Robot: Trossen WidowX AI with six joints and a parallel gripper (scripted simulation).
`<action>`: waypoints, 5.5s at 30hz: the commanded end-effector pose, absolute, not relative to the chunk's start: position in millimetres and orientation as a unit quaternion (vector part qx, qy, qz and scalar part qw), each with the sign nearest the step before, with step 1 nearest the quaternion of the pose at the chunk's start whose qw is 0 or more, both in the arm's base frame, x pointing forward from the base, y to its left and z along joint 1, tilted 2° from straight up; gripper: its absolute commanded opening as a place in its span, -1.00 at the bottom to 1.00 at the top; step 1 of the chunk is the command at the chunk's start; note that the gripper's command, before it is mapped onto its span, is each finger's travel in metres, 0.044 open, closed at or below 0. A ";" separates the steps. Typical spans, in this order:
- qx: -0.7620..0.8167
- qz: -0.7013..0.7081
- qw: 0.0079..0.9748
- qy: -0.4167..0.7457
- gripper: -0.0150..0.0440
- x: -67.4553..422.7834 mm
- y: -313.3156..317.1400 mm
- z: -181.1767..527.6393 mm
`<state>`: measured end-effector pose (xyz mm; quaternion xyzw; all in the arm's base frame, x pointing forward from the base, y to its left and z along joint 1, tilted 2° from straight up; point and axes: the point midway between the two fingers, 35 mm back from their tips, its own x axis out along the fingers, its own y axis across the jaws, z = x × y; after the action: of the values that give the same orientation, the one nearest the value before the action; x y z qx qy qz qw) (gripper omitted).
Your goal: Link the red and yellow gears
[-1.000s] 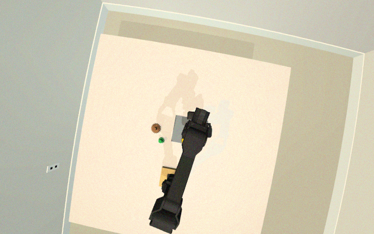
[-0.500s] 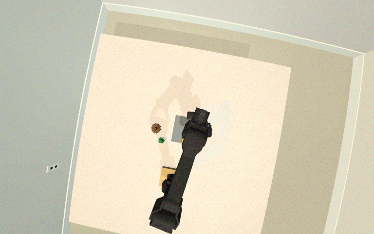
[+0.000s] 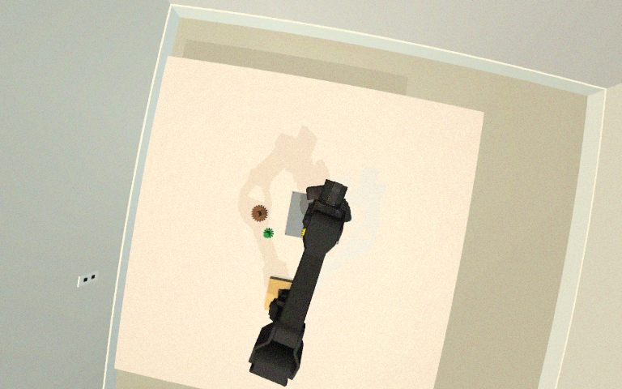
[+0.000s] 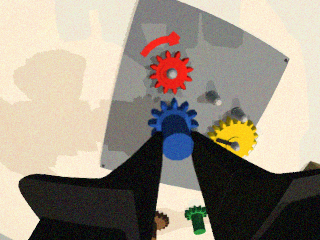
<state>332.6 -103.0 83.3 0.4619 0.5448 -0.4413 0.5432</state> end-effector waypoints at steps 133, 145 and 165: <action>0.393 -0.369 0.590 0.601 1.00 239.9 84.3 85.8; 0.393 -0.369 0.590 0.601 1.00 240.4 84.8 63.2; 0.393 -0.369 0.590 0.601 0.82 240.3 84.9 44.8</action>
<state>241.2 85.0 46.2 0.3919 0.6014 -0.3674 0.5914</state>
